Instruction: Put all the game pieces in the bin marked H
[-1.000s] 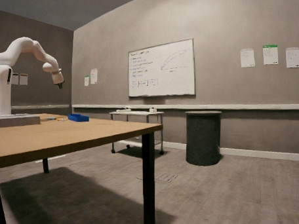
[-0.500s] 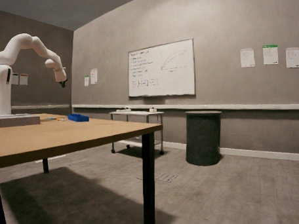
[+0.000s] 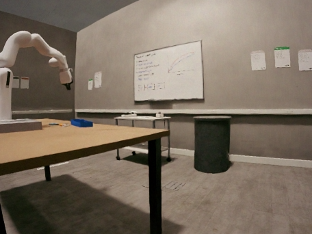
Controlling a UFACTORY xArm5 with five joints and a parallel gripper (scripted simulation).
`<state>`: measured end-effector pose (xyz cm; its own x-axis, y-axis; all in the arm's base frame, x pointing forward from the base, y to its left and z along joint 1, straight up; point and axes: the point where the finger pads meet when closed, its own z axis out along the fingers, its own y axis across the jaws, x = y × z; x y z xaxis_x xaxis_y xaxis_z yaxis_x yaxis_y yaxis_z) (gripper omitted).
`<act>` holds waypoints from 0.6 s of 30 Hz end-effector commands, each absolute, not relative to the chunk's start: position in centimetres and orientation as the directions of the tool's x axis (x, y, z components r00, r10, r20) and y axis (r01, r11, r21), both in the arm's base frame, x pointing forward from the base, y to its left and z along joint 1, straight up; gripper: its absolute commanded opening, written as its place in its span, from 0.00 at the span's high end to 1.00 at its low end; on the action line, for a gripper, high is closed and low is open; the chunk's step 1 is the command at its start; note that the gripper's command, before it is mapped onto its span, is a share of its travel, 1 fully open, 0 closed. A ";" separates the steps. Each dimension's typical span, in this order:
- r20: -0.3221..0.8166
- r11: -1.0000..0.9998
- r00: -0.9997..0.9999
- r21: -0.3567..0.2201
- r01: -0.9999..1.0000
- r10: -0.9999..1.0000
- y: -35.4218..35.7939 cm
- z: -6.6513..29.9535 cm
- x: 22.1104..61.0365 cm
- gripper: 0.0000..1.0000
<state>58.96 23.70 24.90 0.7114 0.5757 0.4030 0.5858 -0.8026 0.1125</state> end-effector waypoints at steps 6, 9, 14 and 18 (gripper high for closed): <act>0.343 -0.863 0.799 0.081 0.499 0.495 18.1 25.4 56.6 0.91; 0.343 -0.863 0.799 0.081 0.499 0.495 18.0 25.4 56.6 0.91; 0.294 -0.901 0.855 0.058 0.431 0.428 16.5 25.4 55.7 0.91; 0.280 -0.910 0.869 0.052 0.411 0.408 13.7 25.5 54.1 0.91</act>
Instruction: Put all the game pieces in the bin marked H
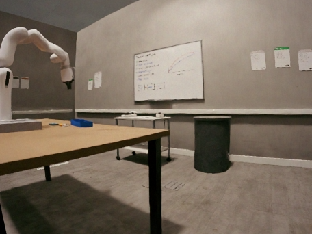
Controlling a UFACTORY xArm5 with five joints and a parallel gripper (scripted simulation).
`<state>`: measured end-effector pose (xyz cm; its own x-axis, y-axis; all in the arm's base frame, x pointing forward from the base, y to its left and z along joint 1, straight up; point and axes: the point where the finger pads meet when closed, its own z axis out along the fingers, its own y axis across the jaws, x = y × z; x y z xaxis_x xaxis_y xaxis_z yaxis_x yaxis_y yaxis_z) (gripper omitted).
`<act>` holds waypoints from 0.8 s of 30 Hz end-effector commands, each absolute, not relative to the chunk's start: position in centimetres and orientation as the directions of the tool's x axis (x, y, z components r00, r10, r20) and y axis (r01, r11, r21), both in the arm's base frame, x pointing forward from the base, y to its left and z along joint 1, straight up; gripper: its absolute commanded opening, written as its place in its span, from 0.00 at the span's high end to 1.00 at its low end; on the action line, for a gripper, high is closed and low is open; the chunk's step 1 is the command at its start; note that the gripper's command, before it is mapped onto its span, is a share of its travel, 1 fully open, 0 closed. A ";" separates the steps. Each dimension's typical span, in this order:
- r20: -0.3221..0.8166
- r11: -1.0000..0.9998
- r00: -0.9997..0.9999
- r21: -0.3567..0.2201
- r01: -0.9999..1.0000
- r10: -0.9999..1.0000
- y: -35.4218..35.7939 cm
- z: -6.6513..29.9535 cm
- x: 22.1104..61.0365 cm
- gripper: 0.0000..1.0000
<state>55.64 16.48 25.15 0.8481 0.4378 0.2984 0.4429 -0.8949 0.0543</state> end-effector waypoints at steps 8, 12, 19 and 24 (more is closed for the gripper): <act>0.214 -0.949 0.925 0.030 0.315 0.314 10.2 25.5 51.6 0.91; 0.214 -0.949 0.925 0.030 0.315 0.314 9.5 25.5 51.1 0.91; 0.145 -0.977 0.966 0.013 0.213 0.213 5.9 25.4 47.7 0.91; 0.118 -0.985 0.978 0.009 0.172 0.172 5.4 25.4 47.1 0.91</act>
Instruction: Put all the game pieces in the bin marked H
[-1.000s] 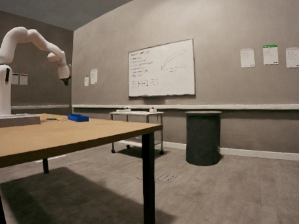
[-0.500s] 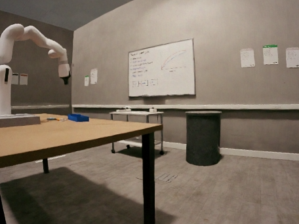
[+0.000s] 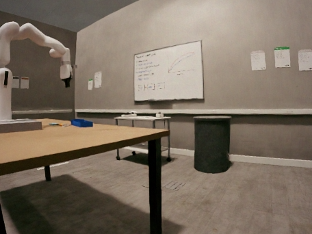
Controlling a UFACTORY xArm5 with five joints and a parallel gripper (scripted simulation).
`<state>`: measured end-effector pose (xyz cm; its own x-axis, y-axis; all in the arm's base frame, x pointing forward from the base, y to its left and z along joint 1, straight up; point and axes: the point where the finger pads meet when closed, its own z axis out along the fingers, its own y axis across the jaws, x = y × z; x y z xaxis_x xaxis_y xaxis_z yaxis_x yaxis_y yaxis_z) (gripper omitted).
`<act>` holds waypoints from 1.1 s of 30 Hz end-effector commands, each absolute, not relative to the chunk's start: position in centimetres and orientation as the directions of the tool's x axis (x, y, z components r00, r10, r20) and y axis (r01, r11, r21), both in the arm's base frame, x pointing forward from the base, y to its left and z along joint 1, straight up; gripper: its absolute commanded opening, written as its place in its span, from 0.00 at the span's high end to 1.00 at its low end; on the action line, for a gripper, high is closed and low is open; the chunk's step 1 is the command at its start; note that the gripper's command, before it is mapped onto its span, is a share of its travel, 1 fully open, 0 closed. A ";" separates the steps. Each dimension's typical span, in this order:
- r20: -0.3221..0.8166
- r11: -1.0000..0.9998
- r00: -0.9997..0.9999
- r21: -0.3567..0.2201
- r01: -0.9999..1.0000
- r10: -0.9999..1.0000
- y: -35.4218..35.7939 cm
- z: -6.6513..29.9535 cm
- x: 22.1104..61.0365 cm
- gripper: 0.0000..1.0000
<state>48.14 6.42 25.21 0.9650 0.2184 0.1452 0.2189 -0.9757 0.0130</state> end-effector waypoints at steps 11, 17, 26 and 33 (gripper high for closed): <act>0.053 -0.998 0.997 0.003 0.063 0.063 2.4 24.7 43.6 0.91; 0.003 -0.999 0.999 0.007 -0.040 -0.040 0.5 20.9 40.9 0.91; 0.002 -0.999 0.999 0.007 -0.040 -0.040 -1.4 16.9 38.1 0.91; 0.002 -0.999 0.999 0.007 -0.040 -0.040 -1.4 16.9 38.1 0.91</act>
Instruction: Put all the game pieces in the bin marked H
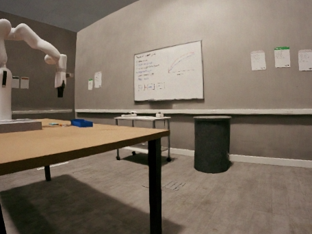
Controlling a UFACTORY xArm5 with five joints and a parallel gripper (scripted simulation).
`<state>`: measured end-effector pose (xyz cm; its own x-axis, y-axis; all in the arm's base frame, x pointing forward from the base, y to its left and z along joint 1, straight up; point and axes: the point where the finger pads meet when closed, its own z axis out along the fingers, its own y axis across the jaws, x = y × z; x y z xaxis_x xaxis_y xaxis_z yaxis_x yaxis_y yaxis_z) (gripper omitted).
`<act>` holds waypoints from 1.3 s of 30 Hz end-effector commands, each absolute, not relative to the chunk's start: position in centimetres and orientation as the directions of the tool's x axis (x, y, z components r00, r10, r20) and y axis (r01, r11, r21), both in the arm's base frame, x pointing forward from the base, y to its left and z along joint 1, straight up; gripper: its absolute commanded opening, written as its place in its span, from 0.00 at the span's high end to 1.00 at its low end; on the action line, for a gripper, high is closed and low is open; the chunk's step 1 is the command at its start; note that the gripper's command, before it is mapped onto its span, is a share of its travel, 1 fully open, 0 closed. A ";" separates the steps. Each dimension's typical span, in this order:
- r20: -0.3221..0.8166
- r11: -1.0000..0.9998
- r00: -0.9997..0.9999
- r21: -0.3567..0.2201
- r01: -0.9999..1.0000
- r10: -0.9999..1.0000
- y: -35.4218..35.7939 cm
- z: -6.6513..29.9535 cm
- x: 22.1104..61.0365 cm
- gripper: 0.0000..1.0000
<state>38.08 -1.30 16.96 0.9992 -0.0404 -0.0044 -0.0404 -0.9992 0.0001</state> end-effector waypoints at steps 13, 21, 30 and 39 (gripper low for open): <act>0.004 -0.977 0.977 0.006 -0.211 -0.211 -4.3 15.2 38.5 0.91; 0.004 -0.961 0.961 0.007 -0.277 -0.277 -10.0 11.9 39.2 0.91; 0.004 -0.961 0.961 0.008 -0.277 -0.277 -15.0 8.9 39.9 0.91; 0.004 -0.961 0.961 0.008 -0.277 -0.277 -20.7 5.6 40.6 0.91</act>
<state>39.70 -17.94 7.19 0.9602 -0.2794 0.0023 -0.2794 -0.9602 0.0004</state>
